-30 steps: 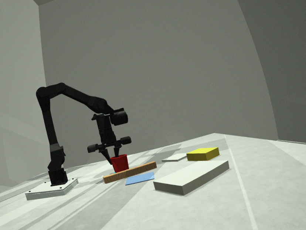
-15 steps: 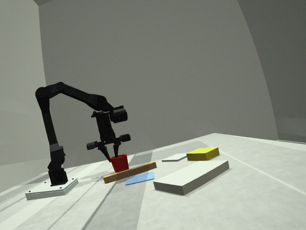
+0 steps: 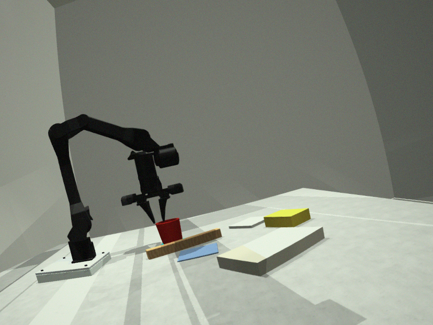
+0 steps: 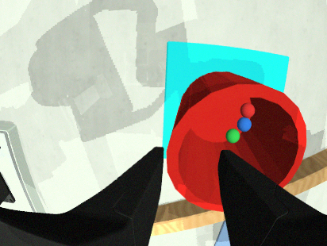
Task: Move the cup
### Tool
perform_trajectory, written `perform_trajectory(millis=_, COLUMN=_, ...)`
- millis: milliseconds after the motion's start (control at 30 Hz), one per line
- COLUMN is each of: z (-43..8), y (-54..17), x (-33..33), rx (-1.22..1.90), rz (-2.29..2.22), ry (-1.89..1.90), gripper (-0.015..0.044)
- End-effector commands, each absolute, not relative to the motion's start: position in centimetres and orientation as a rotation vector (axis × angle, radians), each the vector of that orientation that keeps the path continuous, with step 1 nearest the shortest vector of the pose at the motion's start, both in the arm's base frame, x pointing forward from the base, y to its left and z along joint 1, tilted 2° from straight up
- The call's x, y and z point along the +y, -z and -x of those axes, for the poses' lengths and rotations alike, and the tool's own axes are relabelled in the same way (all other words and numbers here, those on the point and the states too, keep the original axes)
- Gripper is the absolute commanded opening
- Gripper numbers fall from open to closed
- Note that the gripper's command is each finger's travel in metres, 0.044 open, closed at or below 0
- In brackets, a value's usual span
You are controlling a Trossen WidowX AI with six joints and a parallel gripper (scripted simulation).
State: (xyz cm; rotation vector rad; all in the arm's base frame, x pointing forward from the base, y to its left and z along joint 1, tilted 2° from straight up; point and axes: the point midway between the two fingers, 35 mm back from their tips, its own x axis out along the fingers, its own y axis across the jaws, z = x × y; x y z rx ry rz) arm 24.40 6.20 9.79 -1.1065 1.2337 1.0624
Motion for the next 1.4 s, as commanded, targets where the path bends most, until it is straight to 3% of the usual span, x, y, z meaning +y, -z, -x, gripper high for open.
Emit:
perform_trajectory(millis=0, z=-24.5, y=-10.5, x=6.2, rx=1.231, rz=1.107, ry=-1.054, gripper=0.0128)
perform_trajectory(millis=400, z=-24.1, y=-11.7, x=6.3, rx=1.234, rz=1.107, ry=-1.054, gripper=0.0128)
perform_trajectory(millis=800, z=-24.2, y=-11.8, x=6.3, rx=1.236, rz=1.105, ry=-1.062, gripper=0.044)
perform_trajectory(millis=1367, z=-23.9, y=-17.3, x=6.3, rx=1.234, rz=1.107, ry=-1.055, gripper=0.044)
